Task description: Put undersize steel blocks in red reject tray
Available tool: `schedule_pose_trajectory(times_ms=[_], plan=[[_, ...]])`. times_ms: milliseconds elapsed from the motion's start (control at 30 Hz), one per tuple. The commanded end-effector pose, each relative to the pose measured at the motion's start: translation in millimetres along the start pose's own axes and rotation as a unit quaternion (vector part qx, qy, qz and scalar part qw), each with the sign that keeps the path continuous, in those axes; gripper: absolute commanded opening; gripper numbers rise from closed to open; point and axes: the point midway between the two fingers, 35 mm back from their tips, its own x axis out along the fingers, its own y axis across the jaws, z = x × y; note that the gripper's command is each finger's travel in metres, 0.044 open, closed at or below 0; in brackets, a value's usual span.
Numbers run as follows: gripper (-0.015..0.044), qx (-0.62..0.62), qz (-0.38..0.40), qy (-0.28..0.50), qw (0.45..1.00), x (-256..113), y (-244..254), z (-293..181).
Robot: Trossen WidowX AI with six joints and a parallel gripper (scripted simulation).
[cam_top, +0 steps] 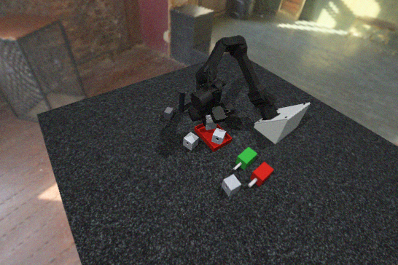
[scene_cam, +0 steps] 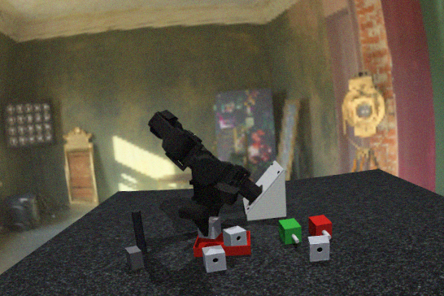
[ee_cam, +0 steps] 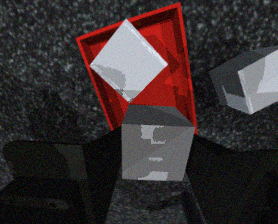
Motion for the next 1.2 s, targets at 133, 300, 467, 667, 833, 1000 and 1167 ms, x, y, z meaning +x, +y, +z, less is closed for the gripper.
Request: schedule_pose_trajectory(times_ms=[133, 300, 467, 667, 833, 1000, 1167], plan=[[0.0000, -0.002, -0.012, -0.002, 1.000, 7.0, -1.7, 0.2], [0.0131, 0.000, 0.000, 0.000, 1.000, 8.0, 0.2, -0.4], [0.0263, 0.000, 0.000, 0.000, 1.000, 8.0, 0.2, -0.4], [0.0420, -0.002, -0.008, -0.002, 1.000, -28.5, -0.7, 0.5], [0.0440, -0.005, -0.012, -0.001, 1.000, -31.2, -0.3, 1.3], [0.0325, -0.024, -0.012, -0.007, 1.000, -40.1, -21.4, 40.0], [0.0325, -0.051, -0.012, -0.012, 0.999, -49.0, -40.1, 106.1]])
